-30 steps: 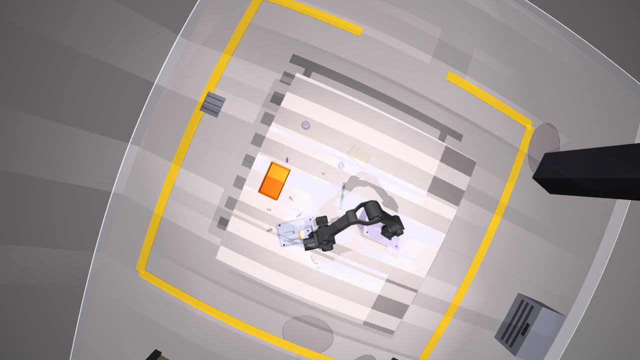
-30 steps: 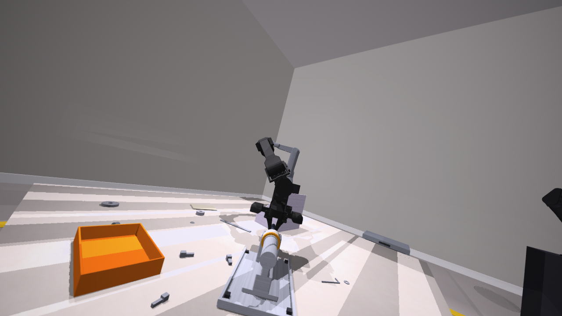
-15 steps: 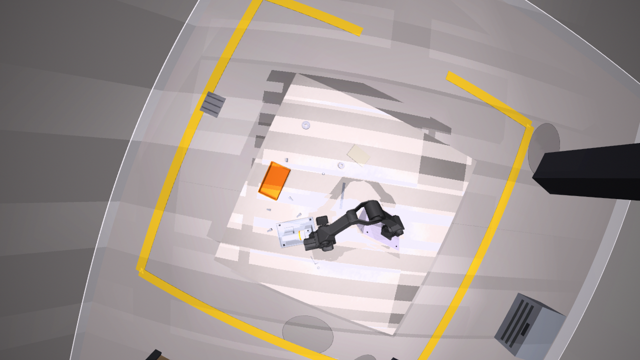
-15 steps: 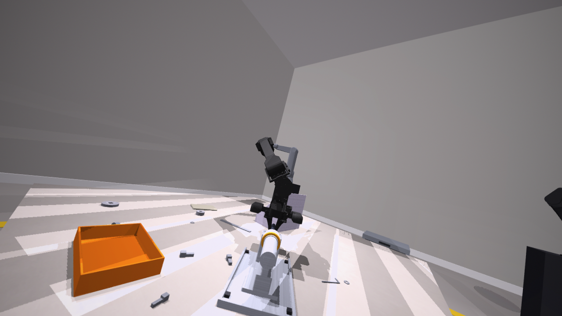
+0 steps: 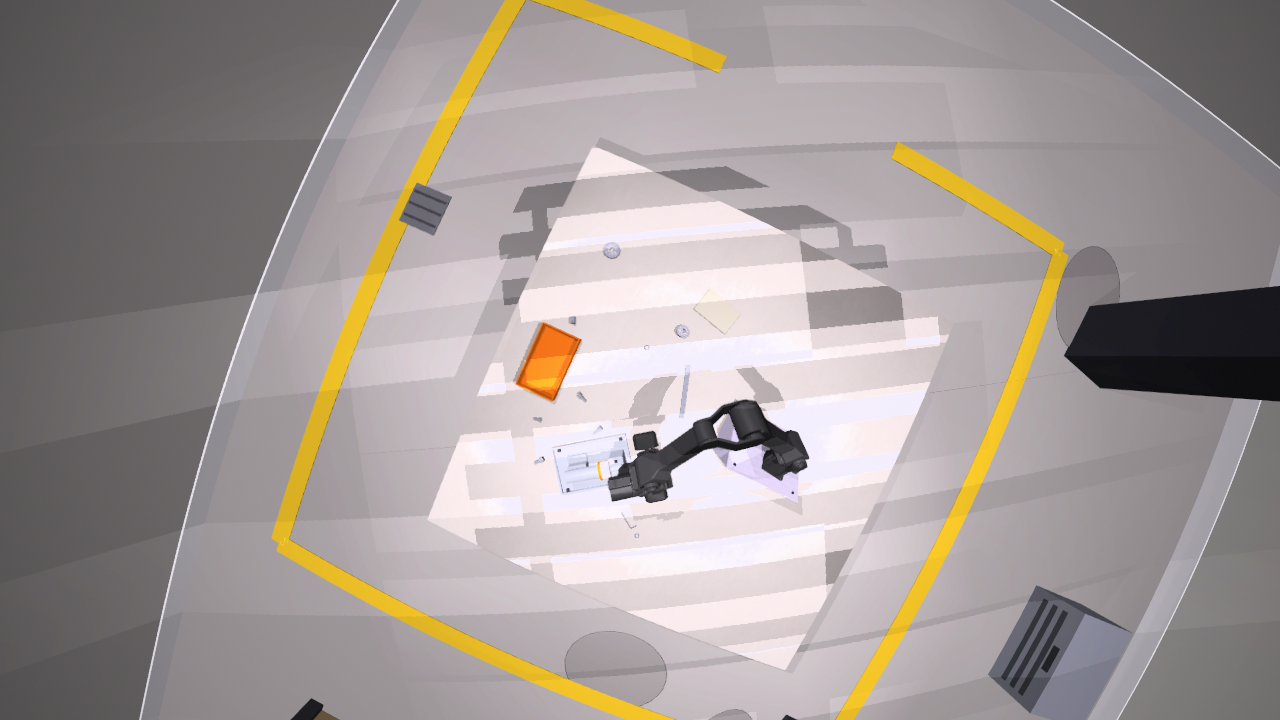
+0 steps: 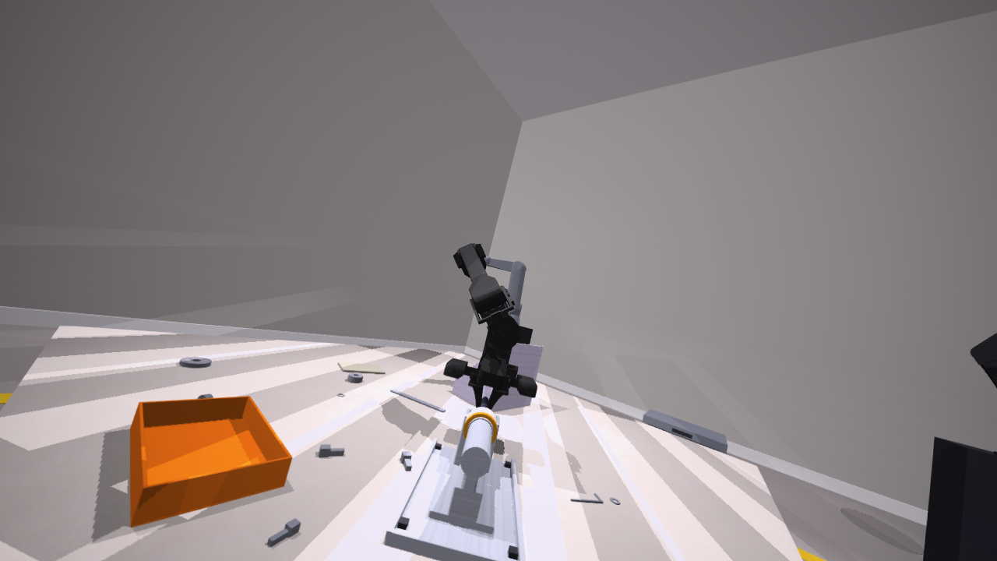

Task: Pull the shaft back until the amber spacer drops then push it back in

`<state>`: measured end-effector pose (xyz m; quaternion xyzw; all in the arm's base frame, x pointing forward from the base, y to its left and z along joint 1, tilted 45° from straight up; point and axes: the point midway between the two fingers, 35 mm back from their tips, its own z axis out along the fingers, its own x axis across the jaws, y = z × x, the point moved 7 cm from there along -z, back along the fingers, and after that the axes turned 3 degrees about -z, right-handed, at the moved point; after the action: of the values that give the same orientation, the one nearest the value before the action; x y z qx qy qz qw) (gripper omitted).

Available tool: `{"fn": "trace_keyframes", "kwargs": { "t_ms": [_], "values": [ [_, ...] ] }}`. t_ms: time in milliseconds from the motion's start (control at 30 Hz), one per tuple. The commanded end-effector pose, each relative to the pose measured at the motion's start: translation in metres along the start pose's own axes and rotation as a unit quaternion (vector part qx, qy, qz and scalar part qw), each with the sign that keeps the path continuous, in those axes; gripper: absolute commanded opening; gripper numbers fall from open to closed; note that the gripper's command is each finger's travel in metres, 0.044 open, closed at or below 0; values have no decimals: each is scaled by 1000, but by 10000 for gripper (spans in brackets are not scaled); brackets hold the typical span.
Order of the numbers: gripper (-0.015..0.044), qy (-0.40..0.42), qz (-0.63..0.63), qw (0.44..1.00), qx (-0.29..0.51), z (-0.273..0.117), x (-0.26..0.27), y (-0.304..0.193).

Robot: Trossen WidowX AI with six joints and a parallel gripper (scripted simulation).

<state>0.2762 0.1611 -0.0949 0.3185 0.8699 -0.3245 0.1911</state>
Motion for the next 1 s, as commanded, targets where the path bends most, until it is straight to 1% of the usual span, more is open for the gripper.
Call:
{"fn": "trace_keyframes", "kwargs": {
  "t_ms": [0, 967],
  "values": [
    [0, 0, 1, 1000, 1, 0, 0, -1],
    [0, 0, 1, 1000, 1, 0, 0, -5]
  ]
}}
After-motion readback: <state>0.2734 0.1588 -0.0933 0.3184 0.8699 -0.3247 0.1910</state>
